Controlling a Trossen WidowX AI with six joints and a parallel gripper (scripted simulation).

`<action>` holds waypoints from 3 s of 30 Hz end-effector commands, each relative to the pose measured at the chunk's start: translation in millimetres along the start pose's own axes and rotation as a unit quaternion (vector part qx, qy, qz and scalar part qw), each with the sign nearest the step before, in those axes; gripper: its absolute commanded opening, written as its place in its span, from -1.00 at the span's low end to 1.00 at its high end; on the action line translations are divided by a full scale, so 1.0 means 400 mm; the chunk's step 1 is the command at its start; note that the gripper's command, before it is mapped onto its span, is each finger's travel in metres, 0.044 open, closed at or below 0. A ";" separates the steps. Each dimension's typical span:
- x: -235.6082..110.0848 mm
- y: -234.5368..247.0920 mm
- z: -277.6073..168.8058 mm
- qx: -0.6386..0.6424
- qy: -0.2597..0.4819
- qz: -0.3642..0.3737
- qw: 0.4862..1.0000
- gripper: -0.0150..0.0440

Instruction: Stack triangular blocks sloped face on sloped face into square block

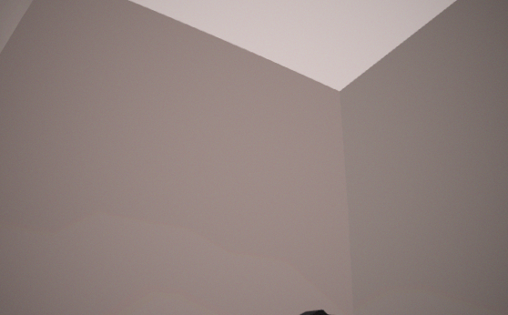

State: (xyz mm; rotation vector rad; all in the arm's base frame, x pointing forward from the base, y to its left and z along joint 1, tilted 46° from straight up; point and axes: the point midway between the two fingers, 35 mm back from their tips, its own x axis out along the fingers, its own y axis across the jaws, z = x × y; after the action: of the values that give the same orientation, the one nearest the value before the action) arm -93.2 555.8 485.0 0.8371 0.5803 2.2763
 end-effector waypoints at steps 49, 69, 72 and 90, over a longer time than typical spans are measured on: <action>-1.430 -0.734 0.412 -0.221 0.086 -0.618 0.750 1.00; -2.148 -0.678 -0.018 -0.116 0.301 -0.628 0.708 1.00; -2.227 -0.637 -0.111 -0.102 0.318 -0.608 0.720 1.00; -2.409 -0.298 -0.673 -0.183 0.205 -0.475 0.836 1.00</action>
State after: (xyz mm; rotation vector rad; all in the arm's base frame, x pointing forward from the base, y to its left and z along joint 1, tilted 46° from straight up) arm 385.9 -46.5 -154.7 -0.2758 0.7009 1.4991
